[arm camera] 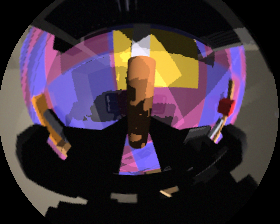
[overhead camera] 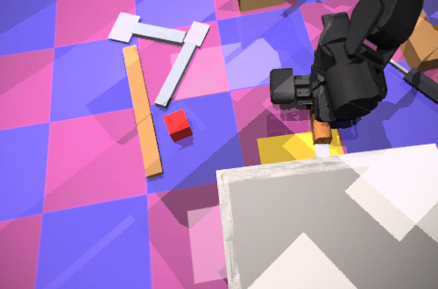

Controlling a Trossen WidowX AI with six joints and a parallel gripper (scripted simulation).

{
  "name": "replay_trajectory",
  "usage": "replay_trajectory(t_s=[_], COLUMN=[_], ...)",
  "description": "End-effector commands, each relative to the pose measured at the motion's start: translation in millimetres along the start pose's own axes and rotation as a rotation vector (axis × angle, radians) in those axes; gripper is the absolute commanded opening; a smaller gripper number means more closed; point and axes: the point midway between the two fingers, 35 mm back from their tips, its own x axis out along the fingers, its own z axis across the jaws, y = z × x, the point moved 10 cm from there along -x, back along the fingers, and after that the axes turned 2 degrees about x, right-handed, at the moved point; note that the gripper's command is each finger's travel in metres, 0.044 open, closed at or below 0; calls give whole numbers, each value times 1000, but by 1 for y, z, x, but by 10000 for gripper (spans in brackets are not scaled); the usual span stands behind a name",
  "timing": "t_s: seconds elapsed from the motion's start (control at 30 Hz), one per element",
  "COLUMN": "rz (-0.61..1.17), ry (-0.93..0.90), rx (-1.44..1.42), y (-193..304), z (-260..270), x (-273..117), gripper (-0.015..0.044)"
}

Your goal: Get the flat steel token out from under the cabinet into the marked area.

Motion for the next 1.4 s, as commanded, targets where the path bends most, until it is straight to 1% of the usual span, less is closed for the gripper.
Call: replay_trajectory(t_s=[0.0,1.37], rz=[3,4], ry=[2,2], rx=[6,8], y=[6,47], z=[0,0], x=[1,1], gripper=[0,0])
